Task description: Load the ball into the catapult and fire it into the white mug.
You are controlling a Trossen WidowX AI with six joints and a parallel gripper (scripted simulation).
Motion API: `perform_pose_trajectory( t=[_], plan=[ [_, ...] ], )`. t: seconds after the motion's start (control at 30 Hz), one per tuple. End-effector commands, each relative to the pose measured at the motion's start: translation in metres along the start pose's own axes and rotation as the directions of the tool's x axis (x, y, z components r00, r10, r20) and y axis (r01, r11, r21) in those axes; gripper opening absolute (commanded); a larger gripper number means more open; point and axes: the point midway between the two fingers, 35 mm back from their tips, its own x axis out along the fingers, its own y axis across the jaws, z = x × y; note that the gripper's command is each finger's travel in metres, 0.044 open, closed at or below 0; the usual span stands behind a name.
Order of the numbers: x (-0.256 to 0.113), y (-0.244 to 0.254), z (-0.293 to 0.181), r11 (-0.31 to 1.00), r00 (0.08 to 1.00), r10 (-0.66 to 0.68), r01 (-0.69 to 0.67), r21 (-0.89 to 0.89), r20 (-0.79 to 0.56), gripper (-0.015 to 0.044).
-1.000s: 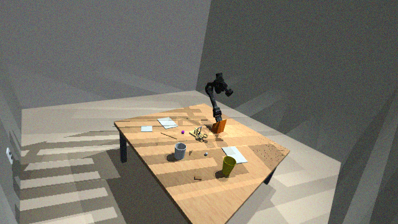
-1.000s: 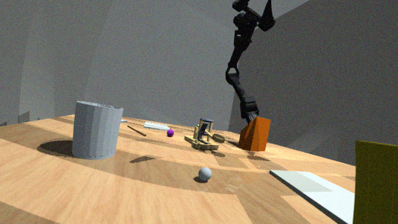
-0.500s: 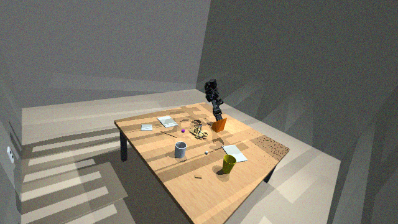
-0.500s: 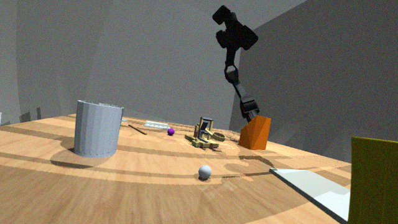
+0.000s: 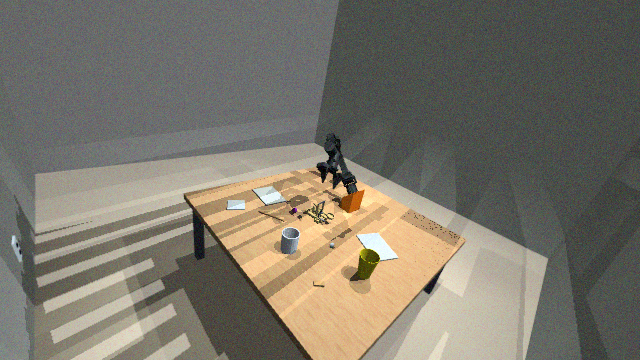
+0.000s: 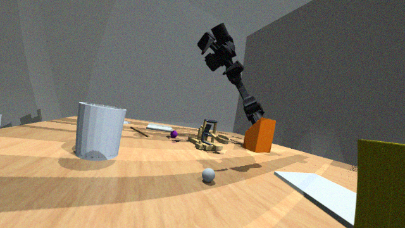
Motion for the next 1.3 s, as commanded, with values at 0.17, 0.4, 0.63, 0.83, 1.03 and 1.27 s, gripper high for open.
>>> perform_pose_trajectory(
  t=[0.17,0.4,0.63,0.83,1.03,1.27],
  plan=[
    [0.023,-0.036,0.073,0.976,0.952,-0.204,0.216,-0.030,0.229,0.0440],
    [0.027,-0.065,0.124,0.919,0.859,-0.356,0.393,-0.028,0.369,0.0440],
    [0.022,-0.094,0.168,0.826,0.732,-0.490,0.563,-0.014,0.474,0.0440],
    [0.019,-0.100,0.171,0.816,0.718,-0.502,0.578,-0.013,0.482,0.0440],
    [0.052,-0.124,0.194,0.816,0.718,-0.501,0.578,-0.013,0.484,0.0440],
    [0.055,-0.125,0.196,0.816,0.718,-0.501,0.578,-0.013,0.483,0.0440]
  ],
)
